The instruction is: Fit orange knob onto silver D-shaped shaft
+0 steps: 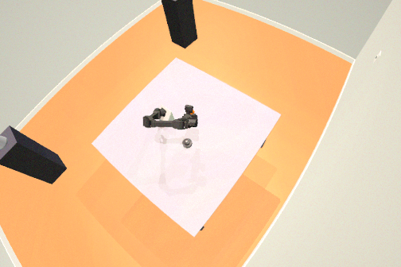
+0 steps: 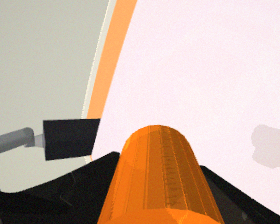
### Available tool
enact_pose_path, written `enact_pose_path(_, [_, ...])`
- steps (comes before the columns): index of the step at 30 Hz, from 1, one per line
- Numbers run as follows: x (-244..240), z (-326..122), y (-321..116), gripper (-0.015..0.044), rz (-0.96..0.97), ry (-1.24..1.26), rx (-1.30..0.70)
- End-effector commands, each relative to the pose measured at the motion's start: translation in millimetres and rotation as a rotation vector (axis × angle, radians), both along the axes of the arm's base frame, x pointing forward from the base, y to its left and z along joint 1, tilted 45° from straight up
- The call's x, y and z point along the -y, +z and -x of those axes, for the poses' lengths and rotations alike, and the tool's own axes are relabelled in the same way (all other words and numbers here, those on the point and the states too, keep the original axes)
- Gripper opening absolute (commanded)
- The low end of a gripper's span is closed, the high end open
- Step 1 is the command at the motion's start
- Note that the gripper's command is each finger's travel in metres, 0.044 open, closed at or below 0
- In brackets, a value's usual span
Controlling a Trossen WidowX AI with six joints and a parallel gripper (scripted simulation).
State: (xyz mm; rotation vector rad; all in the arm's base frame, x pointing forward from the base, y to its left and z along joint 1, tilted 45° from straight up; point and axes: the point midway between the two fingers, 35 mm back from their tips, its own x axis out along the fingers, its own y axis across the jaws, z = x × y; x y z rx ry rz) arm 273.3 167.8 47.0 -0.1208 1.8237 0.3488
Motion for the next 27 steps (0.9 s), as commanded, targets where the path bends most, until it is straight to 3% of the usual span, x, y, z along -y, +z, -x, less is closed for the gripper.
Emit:
enact_pose_path(1, [-0.4, 0.2, -0.1, 0.0000, -0.002, -0.001, -0.001])
enact_pose_path(8, [2.4, -0.2, -4.7, 0.0000, 0.017, 0.011, 0.009])
enact_pose_path(27, [21.9, 2.9, -41.2, 0.0000, 0.418, 0.116, 0.140])
